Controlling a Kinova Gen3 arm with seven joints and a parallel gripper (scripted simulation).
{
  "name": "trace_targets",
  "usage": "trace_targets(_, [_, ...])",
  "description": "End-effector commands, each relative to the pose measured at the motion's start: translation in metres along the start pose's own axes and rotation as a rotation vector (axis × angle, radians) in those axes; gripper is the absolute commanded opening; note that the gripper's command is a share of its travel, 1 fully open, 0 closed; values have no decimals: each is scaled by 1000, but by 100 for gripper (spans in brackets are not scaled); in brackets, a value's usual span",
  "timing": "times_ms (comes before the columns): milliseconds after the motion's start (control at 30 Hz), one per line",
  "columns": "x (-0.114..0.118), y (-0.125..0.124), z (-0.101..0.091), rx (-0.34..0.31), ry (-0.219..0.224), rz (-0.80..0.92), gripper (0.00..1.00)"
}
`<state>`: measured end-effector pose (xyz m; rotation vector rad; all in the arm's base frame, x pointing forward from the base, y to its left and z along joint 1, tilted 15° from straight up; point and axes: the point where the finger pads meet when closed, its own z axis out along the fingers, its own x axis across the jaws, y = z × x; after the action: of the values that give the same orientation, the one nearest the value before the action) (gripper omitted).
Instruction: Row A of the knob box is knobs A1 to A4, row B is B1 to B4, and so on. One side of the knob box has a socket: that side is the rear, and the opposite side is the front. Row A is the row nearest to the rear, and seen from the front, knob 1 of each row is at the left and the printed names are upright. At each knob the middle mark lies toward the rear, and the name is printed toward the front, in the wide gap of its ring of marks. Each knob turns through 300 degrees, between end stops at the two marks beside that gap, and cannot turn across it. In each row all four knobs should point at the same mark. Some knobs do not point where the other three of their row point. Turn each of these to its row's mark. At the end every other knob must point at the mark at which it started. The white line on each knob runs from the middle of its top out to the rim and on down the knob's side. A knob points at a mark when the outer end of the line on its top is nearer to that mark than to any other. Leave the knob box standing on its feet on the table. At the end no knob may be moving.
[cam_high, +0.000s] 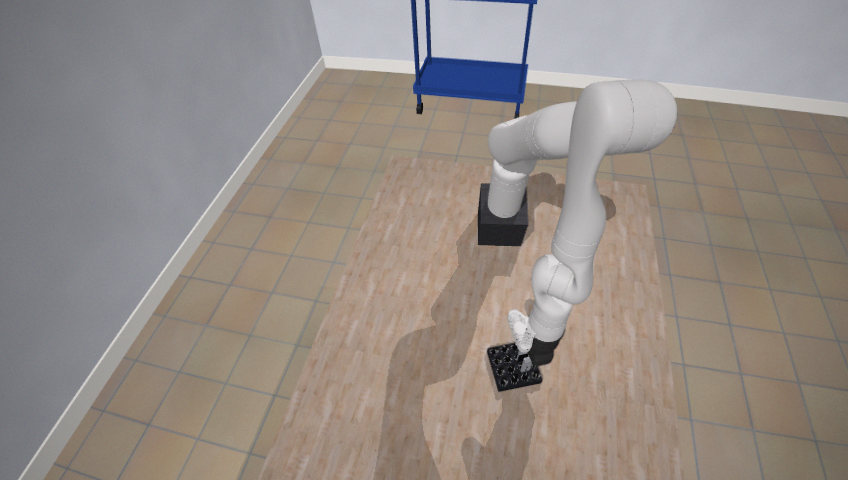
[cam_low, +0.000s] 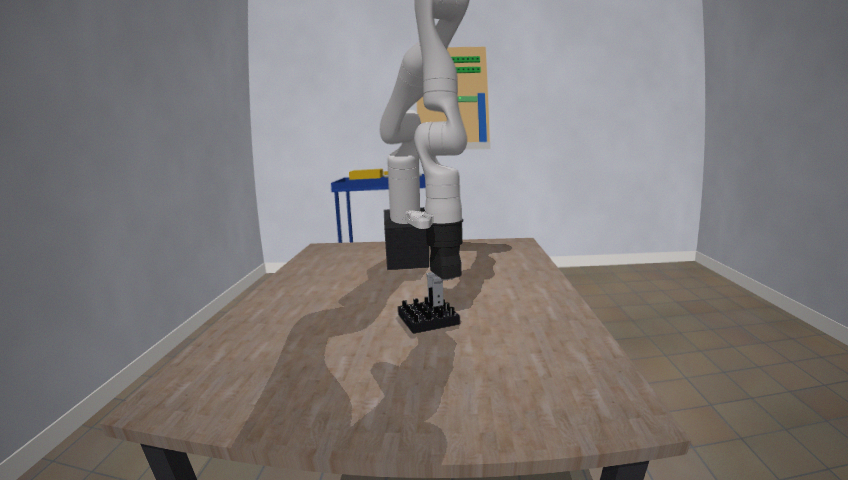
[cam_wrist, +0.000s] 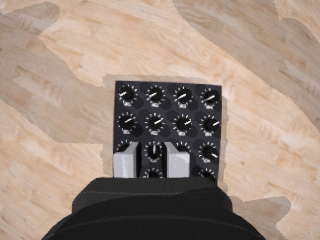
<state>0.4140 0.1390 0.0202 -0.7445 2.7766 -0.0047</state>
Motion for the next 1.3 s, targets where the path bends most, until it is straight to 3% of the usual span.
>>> trace_targets(0, [-1, 0, 1, 0, 1, -11, 46])
trace_targets(1267, [4, 0, 1, 0, 6, -10, 46])
